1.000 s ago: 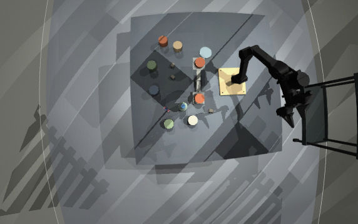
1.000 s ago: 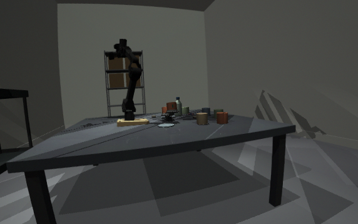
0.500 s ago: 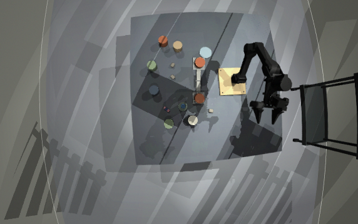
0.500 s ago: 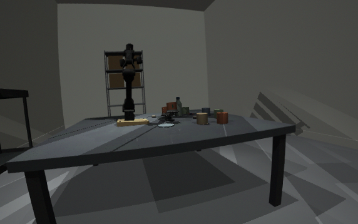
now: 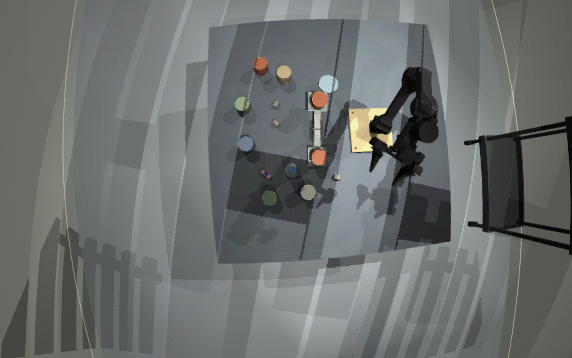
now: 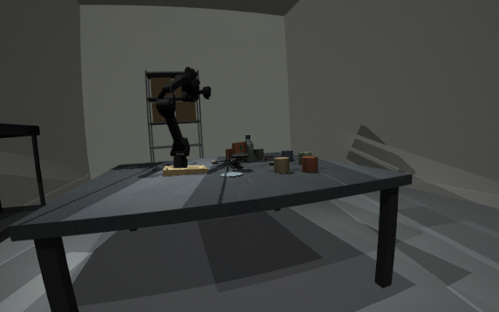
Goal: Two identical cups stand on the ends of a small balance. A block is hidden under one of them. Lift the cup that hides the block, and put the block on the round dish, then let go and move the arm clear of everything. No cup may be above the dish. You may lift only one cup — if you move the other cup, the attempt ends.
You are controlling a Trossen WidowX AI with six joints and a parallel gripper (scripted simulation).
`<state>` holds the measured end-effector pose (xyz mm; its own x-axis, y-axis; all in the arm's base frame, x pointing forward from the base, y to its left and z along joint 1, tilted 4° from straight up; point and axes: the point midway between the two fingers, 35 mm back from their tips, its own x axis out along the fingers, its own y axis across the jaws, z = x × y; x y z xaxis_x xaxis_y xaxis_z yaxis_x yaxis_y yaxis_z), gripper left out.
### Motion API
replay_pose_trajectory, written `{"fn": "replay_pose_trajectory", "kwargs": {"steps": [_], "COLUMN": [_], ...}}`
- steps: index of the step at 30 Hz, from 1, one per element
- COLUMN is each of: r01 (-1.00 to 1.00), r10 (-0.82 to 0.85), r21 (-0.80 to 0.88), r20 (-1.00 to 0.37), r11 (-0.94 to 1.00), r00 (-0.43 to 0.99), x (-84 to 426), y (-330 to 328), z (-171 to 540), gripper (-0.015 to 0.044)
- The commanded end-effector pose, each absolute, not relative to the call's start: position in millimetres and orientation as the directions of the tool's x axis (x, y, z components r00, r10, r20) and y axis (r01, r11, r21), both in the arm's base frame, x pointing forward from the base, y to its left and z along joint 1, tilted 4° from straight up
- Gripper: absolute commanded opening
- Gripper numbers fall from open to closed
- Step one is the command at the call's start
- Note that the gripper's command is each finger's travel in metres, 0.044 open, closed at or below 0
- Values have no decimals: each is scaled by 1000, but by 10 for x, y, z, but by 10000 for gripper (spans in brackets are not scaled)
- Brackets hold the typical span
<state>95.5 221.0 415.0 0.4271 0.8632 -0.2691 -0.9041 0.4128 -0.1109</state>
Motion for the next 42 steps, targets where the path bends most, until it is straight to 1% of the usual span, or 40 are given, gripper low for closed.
{"fn": "replay_pose_trajectory", "kwargs": {"steps": [1,9,17,24,32,38,42], "r01": [-859,-719,-530,-331,-84,-66,-146], "r10": [803,642,454,281,92,78,92], "r21": [-86,-47,-11,18,44,43,-20], "r20": [-319,-411,-499,-572,-649,-657,-694], "r11": [505,694,848,943,996,997,989], "r00": [503,647,738,771,756,750,714], "x": [1144,1482,1683,1743,1688,1682,1766], "y": [2038,1617,1146,725,283,251,320], "z": [3947,3577,3208,2886,2532,2502,2510], "gripper": [440,440,440,440,440,440,440]}}
